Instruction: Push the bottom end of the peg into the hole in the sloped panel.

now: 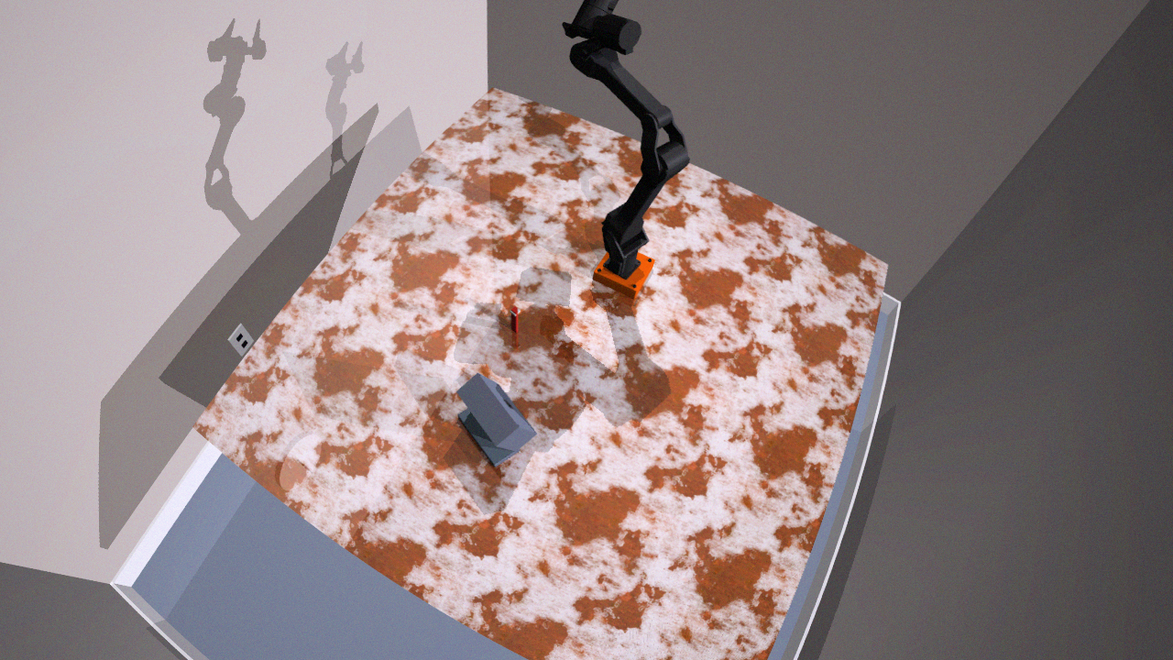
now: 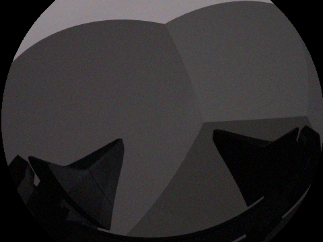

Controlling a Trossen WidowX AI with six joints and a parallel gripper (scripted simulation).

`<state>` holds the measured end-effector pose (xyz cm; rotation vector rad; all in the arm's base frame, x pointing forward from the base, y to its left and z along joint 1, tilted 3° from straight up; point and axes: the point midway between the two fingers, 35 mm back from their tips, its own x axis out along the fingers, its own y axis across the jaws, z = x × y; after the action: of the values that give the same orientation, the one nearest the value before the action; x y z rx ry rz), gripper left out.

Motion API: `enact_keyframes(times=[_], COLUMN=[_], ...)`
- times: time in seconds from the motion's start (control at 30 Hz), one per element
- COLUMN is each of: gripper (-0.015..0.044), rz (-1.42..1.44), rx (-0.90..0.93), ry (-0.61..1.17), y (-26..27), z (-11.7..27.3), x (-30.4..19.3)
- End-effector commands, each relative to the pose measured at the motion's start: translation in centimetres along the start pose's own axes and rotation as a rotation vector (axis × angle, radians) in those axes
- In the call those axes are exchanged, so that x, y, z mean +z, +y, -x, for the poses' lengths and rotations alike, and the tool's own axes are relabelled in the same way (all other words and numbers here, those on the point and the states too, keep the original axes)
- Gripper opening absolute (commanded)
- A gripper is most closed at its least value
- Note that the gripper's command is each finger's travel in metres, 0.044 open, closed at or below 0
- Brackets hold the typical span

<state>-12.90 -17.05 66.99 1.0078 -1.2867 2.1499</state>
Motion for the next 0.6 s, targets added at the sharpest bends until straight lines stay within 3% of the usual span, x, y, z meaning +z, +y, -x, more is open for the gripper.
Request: enact_keyframes(times=[0.0,0.57], gripper=[0.0426,0.0440], rz=[0.000,-0.182], rx=[0.001,0.143], ry=[-0.003,-0.282], y=[0.0,2.4], z=[0.0,4.0], x=[0.1,7.9])
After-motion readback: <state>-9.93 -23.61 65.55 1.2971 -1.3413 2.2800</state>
